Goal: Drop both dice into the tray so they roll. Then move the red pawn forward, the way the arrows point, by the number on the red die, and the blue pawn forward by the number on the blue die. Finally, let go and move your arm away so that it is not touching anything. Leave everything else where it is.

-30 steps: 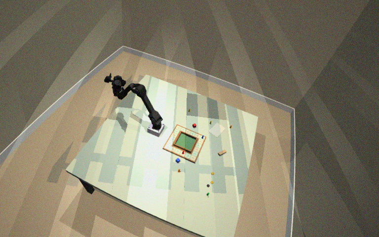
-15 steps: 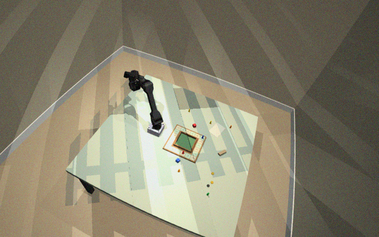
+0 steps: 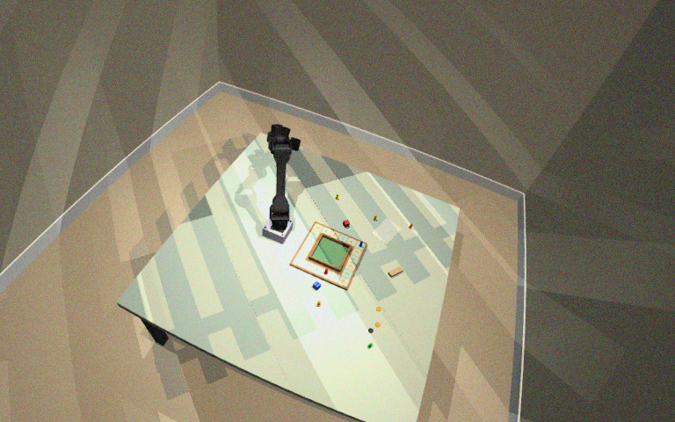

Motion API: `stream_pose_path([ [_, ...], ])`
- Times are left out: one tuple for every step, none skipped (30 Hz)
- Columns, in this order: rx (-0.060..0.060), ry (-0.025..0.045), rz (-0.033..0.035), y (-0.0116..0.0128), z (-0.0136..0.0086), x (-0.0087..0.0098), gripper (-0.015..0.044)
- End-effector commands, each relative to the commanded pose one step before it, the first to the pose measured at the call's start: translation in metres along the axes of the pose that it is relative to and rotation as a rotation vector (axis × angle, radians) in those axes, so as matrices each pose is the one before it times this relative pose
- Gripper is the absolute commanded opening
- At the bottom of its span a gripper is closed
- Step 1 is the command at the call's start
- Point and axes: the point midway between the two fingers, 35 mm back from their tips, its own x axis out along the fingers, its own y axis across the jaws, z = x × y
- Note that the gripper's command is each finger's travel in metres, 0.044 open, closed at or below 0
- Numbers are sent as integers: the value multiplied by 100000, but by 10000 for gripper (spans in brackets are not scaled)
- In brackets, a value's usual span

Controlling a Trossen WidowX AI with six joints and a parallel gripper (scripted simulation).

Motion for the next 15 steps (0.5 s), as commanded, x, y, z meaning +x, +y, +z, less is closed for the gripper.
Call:
stream_pose_path([
  [-2115,11203,-9357,-7064,-963,1787,275],
  [-163,2960,-2195,-1702,-337,476,275],
  [-50,3015,-2137,-1702,-358,455,275],
  [64,3087,-2087,-1711,-381,437,275],
  [179,3124,-2013,-1702,-400,414,275],
  [293,3171,-1943,-1698,-421,393,275],
  [408,3211,-1868,-1692,-440,372,275],
  [524,3263,-1798,-1692,-462,352,275],
  [646,3331,-1734,-1701,-487,333,275],
  [766,3377,-1654,-1698,-509,312,275],
  [883,3404,-1563,-1686,-528,290,275],
  [1003,3442,-1475,-1681,-550,269,275],
  [1125,3479,-1384,-1675,-571,248,275],
  [1255,3533,-1296,-1678,-597,227,275],
  [1378,3563,-1195,-1669,-618,205,275],
])
